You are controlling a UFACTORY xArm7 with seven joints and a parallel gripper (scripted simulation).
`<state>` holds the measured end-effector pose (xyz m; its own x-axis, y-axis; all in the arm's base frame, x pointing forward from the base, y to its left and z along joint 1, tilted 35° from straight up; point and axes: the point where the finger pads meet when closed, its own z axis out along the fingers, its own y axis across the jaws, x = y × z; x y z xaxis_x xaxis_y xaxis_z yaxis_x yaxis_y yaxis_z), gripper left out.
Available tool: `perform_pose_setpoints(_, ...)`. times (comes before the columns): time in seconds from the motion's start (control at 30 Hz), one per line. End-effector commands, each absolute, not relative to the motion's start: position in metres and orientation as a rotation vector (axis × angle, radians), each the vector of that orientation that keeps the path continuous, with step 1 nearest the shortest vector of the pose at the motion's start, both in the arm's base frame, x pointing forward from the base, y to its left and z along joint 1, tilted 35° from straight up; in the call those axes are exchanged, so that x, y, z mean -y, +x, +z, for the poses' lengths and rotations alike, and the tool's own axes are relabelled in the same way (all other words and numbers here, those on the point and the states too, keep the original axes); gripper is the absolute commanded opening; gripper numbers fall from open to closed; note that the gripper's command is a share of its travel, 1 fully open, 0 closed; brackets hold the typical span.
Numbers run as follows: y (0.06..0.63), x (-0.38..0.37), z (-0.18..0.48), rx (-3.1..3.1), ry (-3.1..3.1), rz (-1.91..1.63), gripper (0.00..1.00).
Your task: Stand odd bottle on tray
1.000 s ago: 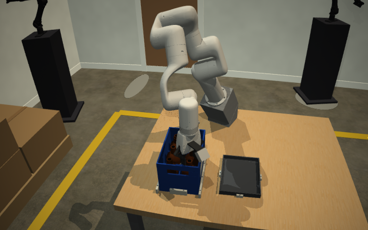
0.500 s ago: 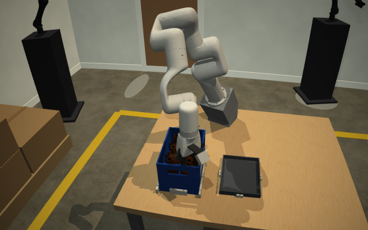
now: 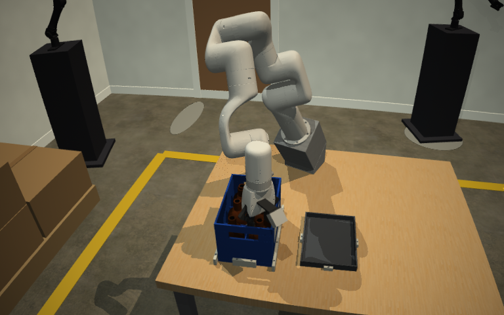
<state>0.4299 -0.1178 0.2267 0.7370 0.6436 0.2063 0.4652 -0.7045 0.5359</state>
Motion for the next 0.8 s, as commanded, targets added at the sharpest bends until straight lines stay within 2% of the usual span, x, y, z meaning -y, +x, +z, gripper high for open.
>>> perform_pose_setpoints(0.0, 0.4307, 0.1177, 0.228, -0.844, 2.48, 0.534, 0.65)
perform_pose_setpoints(0.43, 0.4308, 0.1177, 0.2279, -0.844, 2.48, 0.534, 0.65)
perform_pose_setpoints(0.47, 0.4308, 0.1177, 0.2279, -0.844, 2.48, 0.534, 0.0)
perform_pose_setpoints(0.77, 0.4308, 0.1177, 0.2279, -0.844, 2.48, 0.534, 0.0)
